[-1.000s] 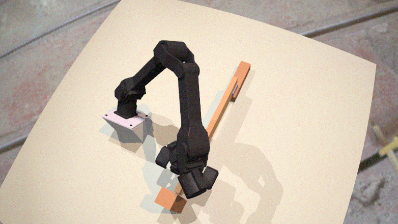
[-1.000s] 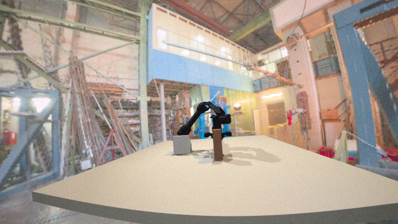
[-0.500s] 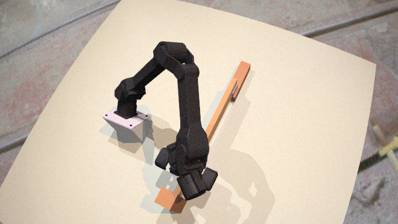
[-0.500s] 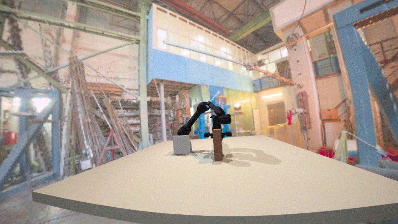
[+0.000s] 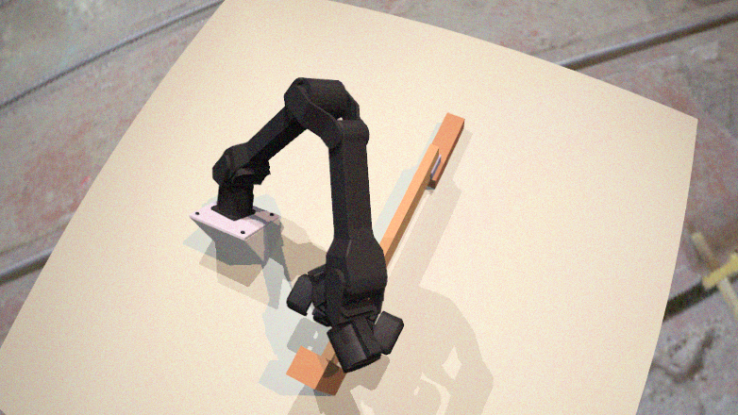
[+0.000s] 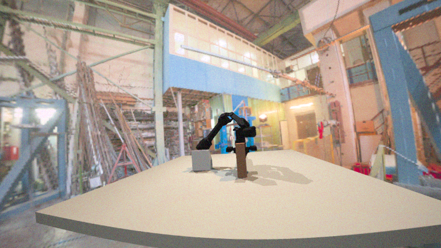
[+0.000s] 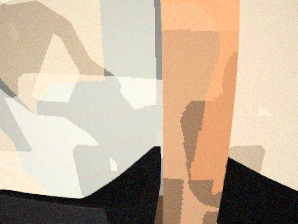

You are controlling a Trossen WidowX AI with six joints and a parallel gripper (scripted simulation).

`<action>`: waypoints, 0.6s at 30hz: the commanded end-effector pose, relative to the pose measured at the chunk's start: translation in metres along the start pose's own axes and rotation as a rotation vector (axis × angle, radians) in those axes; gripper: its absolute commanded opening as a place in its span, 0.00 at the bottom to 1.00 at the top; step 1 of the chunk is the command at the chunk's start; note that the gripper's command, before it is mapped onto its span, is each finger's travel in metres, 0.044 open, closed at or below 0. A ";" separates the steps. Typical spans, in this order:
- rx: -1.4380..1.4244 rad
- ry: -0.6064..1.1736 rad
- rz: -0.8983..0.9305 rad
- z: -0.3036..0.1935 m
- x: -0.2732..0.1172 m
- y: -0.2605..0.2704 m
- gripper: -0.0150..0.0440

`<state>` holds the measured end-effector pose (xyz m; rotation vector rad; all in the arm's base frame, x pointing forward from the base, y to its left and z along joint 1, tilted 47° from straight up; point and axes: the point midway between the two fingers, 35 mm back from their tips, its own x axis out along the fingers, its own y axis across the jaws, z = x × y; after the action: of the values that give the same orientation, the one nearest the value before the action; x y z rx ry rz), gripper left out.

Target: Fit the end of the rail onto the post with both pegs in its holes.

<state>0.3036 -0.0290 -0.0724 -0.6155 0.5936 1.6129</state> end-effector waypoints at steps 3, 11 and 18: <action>0.000 0.000 0.000 0.000 0.000 0.000 0.70; 0.000 0.000 0.000 0.000 0.000 0.000 1.00; 0.000 0.003 -0.005 0.015 -0.015 0.000 1.00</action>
<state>0.3033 -0.0288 -0.0685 -0.6127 0.5946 1.6138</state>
